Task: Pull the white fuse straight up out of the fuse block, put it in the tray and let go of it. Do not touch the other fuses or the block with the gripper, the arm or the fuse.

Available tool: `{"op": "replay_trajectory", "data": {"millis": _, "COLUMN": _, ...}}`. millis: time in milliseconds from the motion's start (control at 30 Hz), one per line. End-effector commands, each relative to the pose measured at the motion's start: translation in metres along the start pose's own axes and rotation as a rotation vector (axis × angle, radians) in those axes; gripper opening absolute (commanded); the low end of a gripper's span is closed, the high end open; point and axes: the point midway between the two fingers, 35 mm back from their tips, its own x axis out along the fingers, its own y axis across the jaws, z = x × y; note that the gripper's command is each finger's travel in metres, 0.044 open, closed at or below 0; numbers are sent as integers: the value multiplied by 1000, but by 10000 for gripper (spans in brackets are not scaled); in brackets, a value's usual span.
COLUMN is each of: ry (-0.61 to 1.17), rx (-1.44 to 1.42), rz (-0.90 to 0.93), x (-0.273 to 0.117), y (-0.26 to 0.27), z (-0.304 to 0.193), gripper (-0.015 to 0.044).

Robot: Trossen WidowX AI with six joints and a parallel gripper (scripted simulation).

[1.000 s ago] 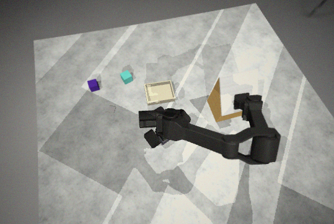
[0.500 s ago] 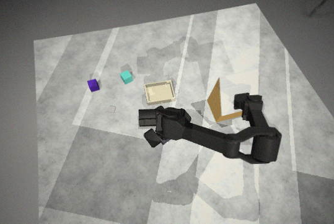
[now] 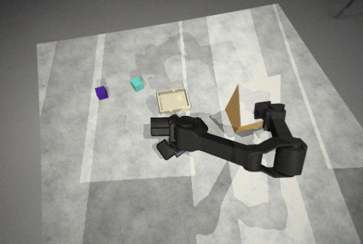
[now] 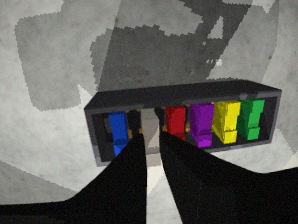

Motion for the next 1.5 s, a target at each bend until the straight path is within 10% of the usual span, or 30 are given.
{"op": "replay_trajectory", "data": {"millis": 0, "ry": -4, "rx": -6, "rz": 1, "x": -3, "y": 1, "z": 0, "gripper": 0}}
{"op": "replay_trajectory", "data": {"millis": 1467, "ry": -2, "rx": -3, "rz": 1, "x": -25, "y": 1, "z": 0, "gripper": 0}}
